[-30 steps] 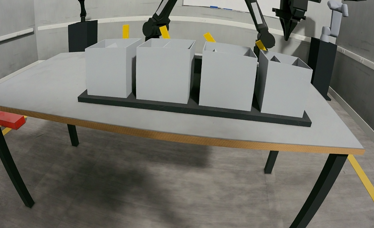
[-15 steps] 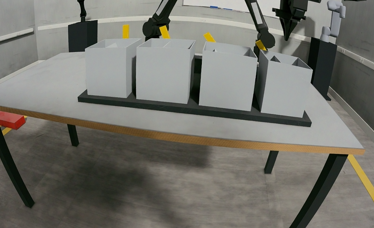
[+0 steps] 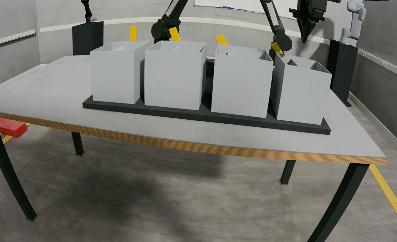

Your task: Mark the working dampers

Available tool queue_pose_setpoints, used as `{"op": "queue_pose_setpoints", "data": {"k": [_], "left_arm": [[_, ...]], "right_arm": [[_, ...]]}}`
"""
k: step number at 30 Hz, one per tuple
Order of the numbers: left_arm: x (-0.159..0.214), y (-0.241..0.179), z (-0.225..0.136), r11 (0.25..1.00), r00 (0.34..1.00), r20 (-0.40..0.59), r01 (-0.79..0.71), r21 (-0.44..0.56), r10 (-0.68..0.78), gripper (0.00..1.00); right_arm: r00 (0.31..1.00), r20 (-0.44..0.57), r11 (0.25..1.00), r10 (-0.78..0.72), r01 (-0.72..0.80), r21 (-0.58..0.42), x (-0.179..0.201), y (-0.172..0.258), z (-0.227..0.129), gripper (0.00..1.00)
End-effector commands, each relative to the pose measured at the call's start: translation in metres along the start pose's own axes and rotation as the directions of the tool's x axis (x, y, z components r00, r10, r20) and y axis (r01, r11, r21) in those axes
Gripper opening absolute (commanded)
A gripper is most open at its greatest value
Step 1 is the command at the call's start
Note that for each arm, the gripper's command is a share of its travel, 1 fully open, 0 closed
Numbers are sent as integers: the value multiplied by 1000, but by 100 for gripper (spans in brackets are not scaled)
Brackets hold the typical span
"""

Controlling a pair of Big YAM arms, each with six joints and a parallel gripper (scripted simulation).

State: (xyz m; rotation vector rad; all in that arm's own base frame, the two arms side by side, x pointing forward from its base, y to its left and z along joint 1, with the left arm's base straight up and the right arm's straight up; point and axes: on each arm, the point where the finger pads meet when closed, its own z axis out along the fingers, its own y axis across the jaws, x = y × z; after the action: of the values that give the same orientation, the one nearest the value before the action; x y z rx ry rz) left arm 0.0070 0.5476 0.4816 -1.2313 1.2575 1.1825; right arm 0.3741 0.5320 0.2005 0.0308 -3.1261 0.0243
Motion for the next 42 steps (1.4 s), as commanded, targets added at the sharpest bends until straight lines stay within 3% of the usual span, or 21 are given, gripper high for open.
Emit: {"op": "queue_pose_setpoints", "data": {"k": [1,6,15,23,38,40,42], "left_arm": [[-19,5,-4,1000,999,49,9,-9,-8,100],[-19,5,-4,1000,999,49,9,-9,-8,100],[-19,5,-4,1000,999,49,9,-9,-8,100],[-19,5,-4,1000,999,49,9,-9,-8,100],[-19,5,-4,1000,999,49,9,-9,-8,100],[-19,5,-4,1000,999,49,9,-9,-8,100],[-19,5,-4,1000,999,49,9,-9,-8,100]], "right_arm": [[997,51,996,-63,66,-54,-3,15,-34,0],[984,56,984,-170,173,-49,-3,15,-34,0],[909,66,909,-412,415,-34,-2,15,-34,0],[842,70,843,-535,538,-25,-2,16,-34,0],[576,74,578,-814,816,3,-2,16,-34,0],[576,74,578,-814,816,3,-2,16,-34,0],[508,73,510,-858,860,9,-2,16,-34,0]]}}
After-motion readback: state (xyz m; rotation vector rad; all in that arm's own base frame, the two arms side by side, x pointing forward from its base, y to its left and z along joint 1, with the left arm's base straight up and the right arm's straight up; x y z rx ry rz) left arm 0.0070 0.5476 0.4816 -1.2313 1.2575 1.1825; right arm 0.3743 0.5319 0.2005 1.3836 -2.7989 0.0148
